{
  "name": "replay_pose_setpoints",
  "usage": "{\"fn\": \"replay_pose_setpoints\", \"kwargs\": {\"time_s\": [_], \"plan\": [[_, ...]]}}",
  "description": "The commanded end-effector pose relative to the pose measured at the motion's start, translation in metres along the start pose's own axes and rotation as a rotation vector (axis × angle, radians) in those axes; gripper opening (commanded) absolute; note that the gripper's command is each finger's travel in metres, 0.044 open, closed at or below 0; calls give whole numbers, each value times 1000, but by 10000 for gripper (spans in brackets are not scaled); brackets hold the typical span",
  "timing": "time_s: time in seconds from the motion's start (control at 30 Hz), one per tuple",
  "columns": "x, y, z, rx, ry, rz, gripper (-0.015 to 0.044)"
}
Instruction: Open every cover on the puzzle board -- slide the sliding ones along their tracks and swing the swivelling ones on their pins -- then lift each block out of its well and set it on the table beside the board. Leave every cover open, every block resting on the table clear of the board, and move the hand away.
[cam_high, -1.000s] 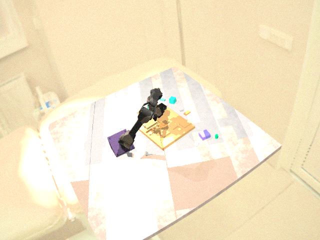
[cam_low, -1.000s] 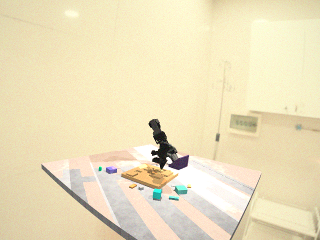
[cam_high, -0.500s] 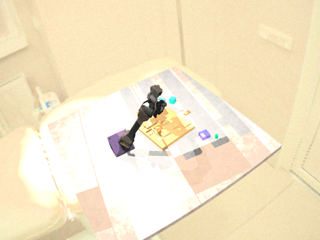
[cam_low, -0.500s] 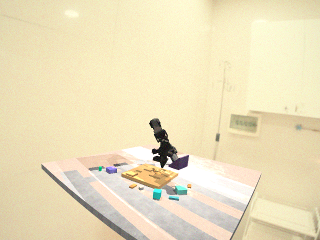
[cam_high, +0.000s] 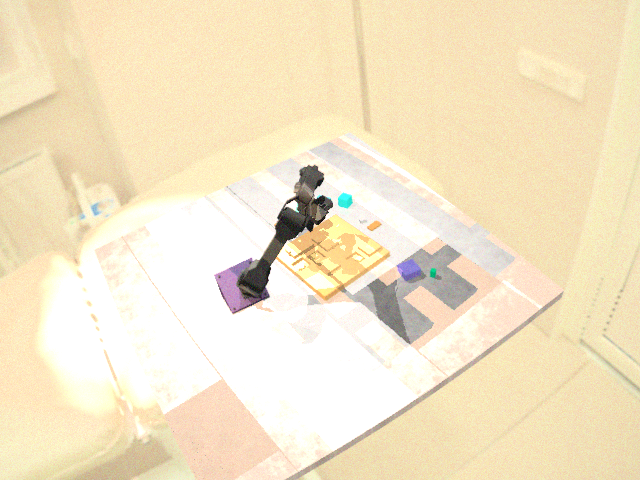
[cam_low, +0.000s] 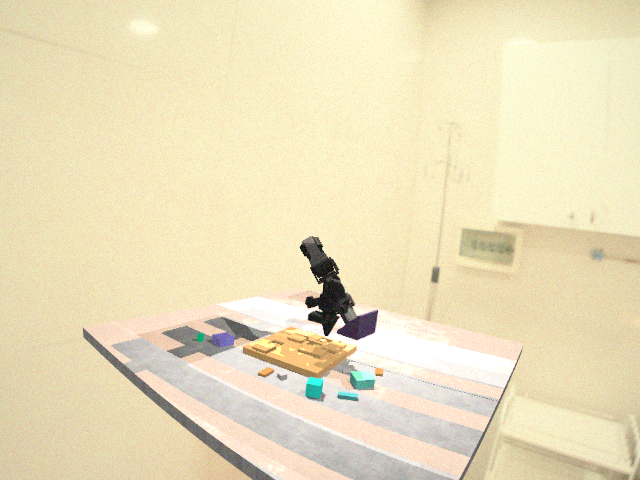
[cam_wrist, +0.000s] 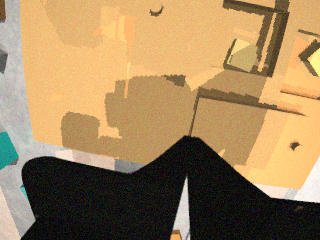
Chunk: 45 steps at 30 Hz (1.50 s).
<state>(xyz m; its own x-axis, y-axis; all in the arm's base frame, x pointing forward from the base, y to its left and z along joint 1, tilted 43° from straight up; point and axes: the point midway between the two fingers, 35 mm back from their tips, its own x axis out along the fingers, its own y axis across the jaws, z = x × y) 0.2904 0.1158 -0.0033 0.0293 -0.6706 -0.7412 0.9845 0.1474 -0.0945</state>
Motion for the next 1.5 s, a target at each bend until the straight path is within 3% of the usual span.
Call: {"fn": "replay_pose_setpoints", "kwargs": {"time_s": [0.0, 1.47], "plan": [[-2, 1, -1, 5, 4, 2, 0], [20, 2, -2, 5, 4, 3, 0]]}}
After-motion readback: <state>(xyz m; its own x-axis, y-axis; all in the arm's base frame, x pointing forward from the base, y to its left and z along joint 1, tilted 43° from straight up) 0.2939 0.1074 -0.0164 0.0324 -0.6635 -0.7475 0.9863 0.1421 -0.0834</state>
